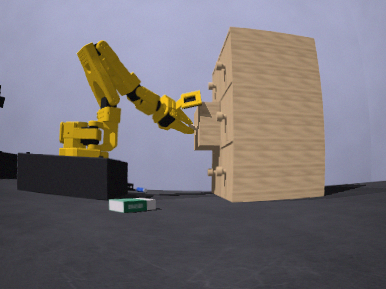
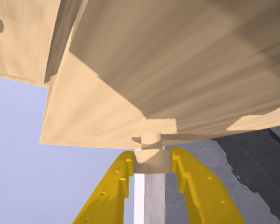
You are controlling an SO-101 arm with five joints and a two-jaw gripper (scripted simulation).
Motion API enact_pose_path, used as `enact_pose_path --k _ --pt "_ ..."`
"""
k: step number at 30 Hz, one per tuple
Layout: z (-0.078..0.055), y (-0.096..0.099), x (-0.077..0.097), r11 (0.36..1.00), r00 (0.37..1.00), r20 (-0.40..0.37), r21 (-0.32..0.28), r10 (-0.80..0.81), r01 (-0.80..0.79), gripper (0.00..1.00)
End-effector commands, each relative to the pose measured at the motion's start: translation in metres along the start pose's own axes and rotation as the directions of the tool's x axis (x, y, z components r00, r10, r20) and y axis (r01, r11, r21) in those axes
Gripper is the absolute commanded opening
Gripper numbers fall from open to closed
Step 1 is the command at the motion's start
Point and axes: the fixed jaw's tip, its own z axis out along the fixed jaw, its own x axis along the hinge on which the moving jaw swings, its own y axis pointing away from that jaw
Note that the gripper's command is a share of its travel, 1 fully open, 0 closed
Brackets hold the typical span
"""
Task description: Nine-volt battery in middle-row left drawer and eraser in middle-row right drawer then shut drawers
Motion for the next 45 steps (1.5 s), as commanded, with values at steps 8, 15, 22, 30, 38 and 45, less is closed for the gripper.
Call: enact_pose_path --k 8,15,22,30,38,45 --pt "-0.0065 0.0056 0.0113 0.999 0.999 -0.040 -0.030 -0.015 0.014 0.00" --pt "-0.0065 0.0056 0.0113 0.999 0.999 -0.040 -0.030 -0.015 0.014 0.00" --pt "-0.0065 0.0056 0.0113 0.999 0.999 -0.040 -0.030 -0.015 0.014 0.00" --pt "-0.0095 0.0059 0.0139 0.999 0.999 -0.049 -0.035 -0.019 0.018 0.00" --pt "-0.0130 0.0060 0.0168 0.999 0.998 -0.059 -0.041 -0.024 0.022 0.00" --pt "-0.0137 0.0060 0.0175 0.999 0.998 -0.061 -0.042 -0.025 0.022 0.00"
